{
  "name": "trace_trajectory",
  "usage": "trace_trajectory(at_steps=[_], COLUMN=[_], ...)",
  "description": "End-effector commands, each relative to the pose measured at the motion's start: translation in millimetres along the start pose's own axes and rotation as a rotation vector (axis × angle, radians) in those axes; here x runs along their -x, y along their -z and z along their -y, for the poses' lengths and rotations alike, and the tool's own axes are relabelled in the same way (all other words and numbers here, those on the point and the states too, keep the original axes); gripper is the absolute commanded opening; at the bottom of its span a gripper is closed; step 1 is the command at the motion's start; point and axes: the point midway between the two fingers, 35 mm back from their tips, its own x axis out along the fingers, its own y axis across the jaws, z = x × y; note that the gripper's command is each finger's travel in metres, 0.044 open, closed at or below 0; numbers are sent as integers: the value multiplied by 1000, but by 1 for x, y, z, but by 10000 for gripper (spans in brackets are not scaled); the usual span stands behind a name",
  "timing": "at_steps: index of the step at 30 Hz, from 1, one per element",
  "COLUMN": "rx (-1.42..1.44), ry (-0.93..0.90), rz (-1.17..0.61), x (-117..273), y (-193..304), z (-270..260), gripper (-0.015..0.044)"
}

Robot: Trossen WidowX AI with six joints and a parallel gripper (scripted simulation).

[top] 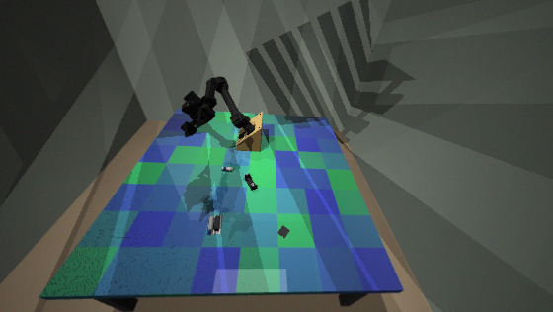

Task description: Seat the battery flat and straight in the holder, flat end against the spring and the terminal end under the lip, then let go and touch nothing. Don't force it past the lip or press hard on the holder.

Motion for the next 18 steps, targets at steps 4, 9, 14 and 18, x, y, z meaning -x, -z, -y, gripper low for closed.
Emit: trace_trajectory(at_steps=[4, 9, 14, 18], rx=[-224, -470, -609, -650], ry=[157, 458, 811, 1090], rz=[-232, -484, -636, -678], x=[-16, -13, 13, 40], y=[60, 139, 202, 235], z=[20, 47, 73, 90], gripper=[295, 234, 234, 234])
